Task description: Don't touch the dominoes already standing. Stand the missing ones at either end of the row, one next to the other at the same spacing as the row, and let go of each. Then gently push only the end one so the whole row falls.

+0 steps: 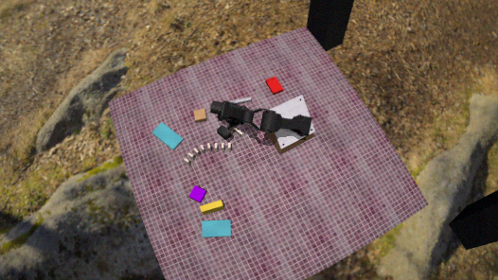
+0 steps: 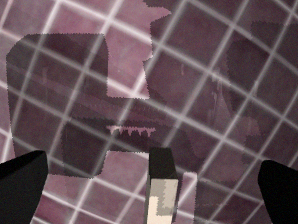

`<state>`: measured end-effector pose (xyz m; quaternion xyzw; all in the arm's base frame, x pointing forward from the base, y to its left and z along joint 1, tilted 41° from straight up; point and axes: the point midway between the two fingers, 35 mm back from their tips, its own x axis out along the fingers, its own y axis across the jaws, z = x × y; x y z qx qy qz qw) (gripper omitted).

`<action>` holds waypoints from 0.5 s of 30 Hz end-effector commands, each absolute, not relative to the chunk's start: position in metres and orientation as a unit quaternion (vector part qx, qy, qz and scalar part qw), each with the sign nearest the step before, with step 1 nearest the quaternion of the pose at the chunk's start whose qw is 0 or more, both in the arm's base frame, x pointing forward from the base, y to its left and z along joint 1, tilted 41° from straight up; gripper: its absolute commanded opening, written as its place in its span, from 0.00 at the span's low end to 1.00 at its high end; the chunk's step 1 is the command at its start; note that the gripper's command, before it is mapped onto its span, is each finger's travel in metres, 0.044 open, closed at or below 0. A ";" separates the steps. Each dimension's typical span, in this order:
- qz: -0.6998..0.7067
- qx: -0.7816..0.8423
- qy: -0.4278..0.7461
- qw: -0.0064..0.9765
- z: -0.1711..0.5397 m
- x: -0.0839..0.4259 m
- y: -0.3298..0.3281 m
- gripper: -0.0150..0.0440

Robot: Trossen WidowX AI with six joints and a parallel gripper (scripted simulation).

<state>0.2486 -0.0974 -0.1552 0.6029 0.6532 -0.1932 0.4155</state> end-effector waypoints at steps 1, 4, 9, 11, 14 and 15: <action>-0.192 0.605 0.655 0.410 -0.160 0.247 -0.090 1.00; -0.192 0.605 0.655 0.410 -0.160 0.247 -0.090 1.00; -0.192 0.605 0.655 0.410 -0.160 0.247 -0.090 0.91; -0.192 0.605 0.655 0.410 -0.160 0.247 -0.090 0.82; -0.192 0.605 0.655 0.410 -0.160 0.247 -0.090 0.69; -0.192 0.605 0.655 0.410 -0.160 0.247 -0.090 0.64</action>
